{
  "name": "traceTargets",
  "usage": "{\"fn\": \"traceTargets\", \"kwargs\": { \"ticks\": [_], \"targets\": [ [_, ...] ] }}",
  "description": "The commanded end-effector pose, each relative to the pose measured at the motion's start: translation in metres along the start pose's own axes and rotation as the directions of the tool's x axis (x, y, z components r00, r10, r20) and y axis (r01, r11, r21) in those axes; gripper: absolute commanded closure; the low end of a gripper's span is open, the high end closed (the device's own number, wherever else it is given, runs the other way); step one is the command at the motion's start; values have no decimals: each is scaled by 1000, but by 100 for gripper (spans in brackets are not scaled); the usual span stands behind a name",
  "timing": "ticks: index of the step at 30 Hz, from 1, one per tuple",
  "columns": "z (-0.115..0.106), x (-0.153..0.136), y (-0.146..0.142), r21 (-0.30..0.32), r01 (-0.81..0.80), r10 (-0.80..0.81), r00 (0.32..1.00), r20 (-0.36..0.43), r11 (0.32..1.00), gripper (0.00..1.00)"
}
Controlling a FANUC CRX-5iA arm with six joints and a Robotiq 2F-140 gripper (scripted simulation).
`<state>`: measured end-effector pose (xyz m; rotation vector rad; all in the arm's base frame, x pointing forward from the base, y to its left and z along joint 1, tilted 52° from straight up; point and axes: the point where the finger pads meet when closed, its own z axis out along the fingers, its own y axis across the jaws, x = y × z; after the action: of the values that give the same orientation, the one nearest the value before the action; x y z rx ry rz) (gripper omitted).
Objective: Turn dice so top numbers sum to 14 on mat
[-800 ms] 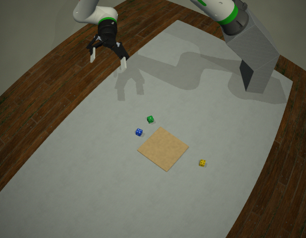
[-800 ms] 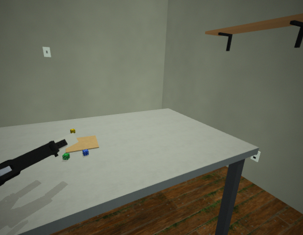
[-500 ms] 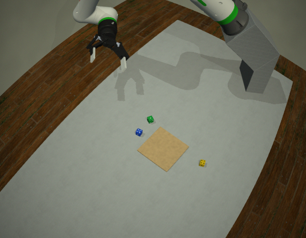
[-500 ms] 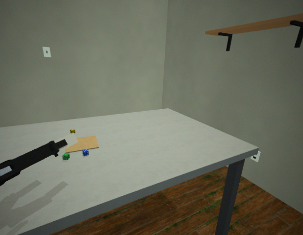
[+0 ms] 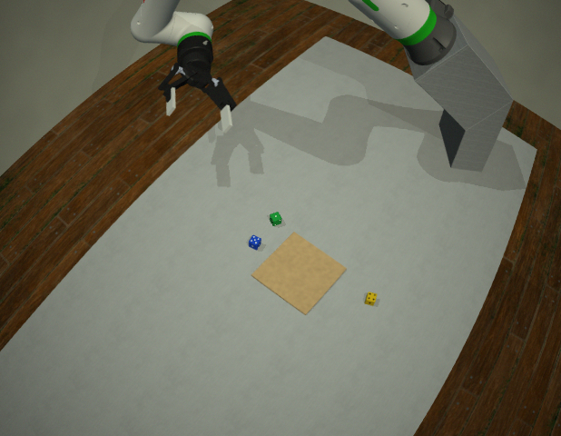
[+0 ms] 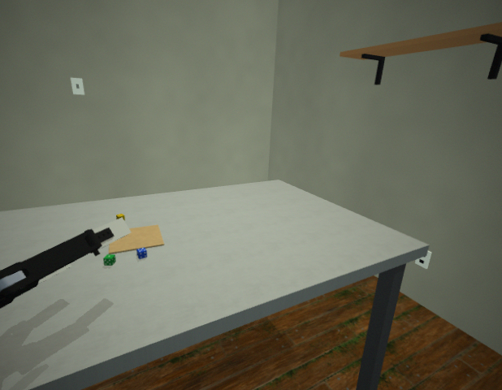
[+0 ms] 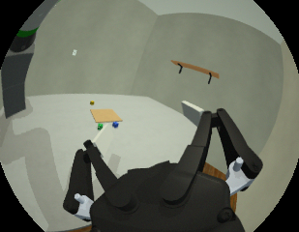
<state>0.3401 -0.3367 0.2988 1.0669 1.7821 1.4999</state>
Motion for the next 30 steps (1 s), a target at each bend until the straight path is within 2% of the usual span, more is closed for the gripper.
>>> {"fn": "traceTargets", "kwargs": {
  "ticks": [1,4,7,8,11,13,17,18,19,23,24,25,28,30],
  "targets": [
    [8,2,-1,65,76,-75,997,-24,995,0],
    [20,5,-5,162,188,-179,982,-67,969,0],
    [28,7,-7,215,253,-237,967,-97,943,0],
    [33,8,-9,253,300,-278,953,-121,920,0],
    [34,8,-9,259,308,-285,950,-126,915,0],
    [46,11,-13,337,413,-370,910,-187,846,0],
    [54,13,-15,381,479,-420,878,-230,791,0],
    [60,15,-17,412,526,-454,851,-265,744,0],
    [61,15,-17,416,531,-458,847,-270,738,0],
    [75,18,-21,471,628,-521,778,-351,619,0],
    [75,18,-21,472,630,-523,776,-353,616,0],
    [81,19,-23,490,665,-543,745,-387,563,0],
    [82,19,-23,494,674,-548,737,-396,549,0],
    [93,22,-26,518,734,-577,672,-464,438,0]
  ]
}}
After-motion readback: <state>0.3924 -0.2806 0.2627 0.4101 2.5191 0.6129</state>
